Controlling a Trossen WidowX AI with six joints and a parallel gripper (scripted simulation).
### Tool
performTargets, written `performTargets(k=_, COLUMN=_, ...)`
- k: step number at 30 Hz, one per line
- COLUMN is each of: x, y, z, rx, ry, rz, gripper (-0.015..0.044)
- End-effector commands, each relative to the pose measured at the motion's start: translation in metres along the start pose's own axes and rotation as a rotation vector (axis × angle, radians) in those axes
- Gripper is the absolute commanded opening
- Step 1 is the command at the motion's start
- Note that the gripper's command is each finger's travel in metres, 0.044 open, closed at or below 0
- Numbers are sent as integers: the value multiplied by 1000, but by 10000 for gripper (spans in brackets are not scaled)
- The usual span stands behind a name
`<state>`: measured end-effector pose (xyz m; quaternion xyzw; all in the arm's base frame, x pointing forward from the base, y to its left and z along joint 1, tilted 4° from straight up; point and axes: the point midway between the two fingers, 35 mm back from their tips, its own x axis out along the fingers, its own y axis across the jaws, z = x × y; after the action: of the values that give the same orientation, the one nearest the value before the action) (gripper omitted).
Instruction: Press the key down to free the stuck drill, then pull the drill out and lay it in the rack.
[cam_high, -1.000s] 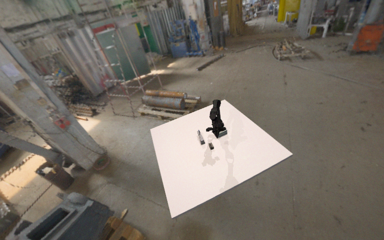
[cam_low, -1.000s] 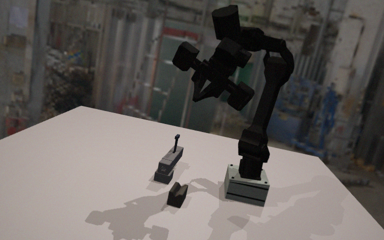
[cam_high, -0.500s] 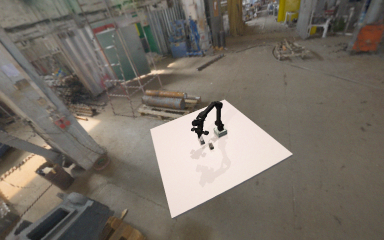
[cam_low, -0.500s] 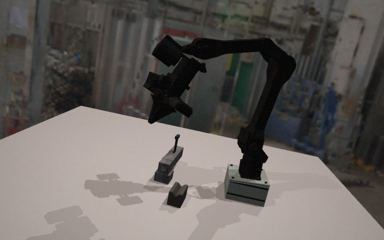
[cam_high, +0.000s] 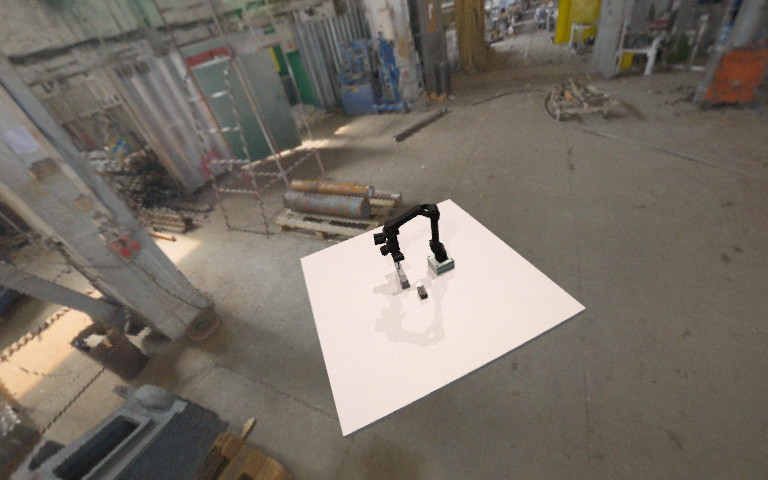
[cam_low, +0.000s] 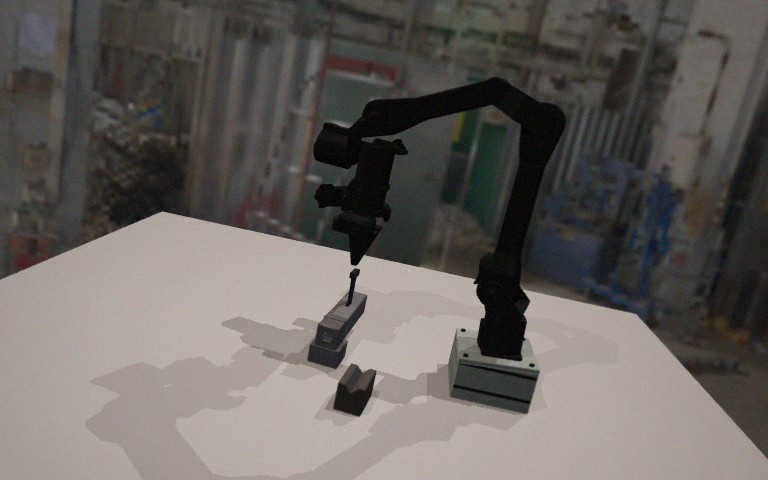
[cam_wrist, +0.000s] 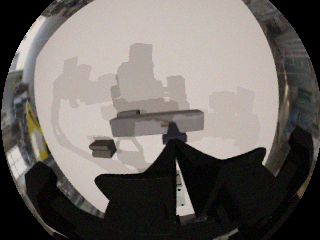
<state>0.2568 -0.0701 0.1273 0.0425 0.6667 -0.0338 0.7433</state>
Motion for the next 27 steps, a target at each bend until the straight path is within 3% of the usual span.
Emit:
performTargets(k=1, x=0, y=-3, z=-3, rx=27, ry=14, rz=-1, gripper=0)
performTargets(k=27, x=20, y=-3, z=-2, rx=27, ry=14, rz=-1, gripper=0)
